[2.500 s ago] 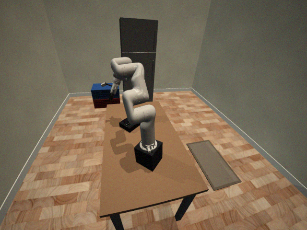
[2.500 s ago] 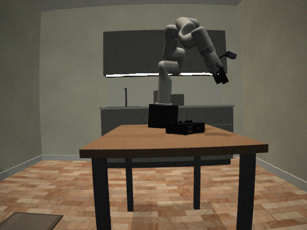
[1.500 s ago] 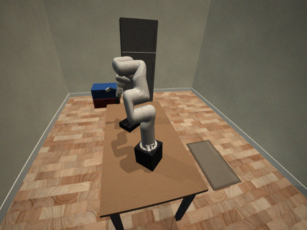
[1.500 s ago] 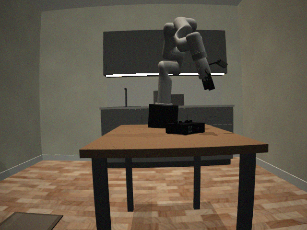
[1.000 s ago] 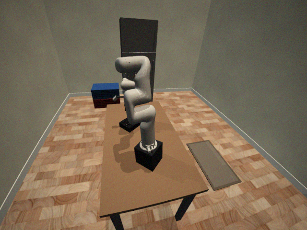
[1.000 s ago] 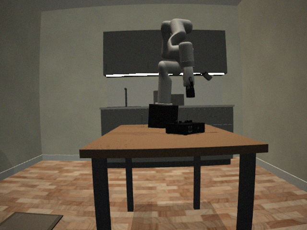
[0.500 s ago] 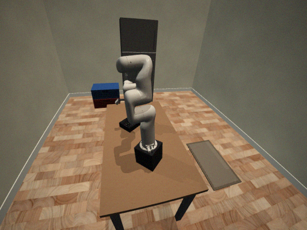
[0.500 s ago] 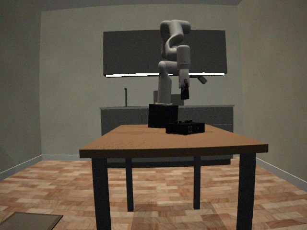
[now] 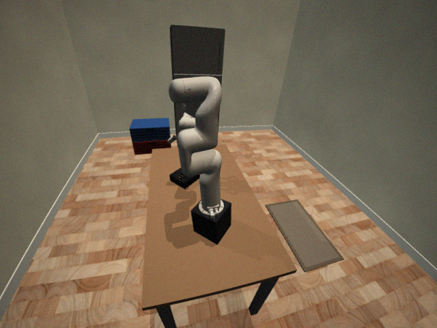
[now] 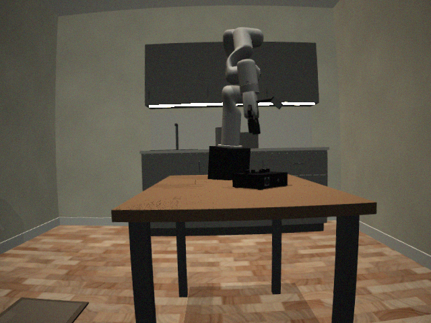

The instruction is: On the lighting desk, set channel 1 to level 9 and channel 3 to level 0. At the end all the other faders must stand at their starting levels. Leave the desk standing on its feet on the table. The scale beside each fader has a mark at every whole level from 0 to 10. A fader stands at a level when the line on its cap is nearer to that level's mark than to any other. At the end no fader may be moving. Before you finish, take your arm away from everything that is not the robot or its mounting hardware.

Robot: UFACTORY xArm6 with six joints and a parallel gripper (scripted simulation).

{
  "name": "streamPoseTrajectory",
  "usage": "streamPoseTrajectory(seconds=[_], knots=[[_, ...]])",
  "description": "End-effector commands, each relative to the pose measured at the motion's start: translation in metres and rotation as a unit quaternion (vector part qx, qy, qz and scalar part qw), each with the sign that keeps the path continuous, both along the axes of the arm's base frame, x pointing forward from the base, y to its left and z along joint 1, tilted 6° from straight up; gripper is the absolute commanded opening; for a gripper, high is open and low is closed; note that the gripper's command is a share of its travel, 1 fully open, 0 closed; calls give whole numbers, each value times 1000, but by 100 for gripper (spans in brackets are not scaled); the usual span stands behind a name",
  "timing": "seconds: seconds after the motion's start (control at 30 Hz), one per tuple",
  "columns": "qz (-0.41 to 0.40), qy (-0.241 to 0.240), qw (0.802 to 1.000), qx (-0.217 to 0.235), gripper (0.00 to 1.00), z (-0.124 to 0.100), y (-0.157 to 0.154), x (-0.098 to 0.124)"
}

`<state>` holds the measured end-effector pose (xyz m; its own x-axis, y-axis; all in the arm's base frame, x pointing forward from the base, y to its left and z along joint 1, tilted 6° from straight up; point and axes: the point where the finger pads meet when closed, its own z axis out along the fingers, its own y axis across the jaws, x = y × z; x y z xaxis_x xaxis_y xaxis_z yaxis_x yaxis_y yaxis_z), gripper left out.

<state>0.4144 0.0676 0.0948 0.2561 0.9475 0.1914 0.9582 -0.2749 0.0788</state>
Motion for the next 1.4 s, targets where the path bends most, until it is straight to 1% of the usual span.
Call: streamPoseTrajectory(seconds=[0.0, 0.1, 0.23, 0.33, 1.37], knots=[[-122, -27, 990, 62, 100, 28, -27, -24], [-195, -36, 975, 95, 100, 35, -41, -36], [-286, -55, 946, 141, 100, 35, -42, -38], [-293, -58, 943, 145, 100, 35, -42, -38], [-293, -58, 943, 145, 100, 35, -42, -38]])
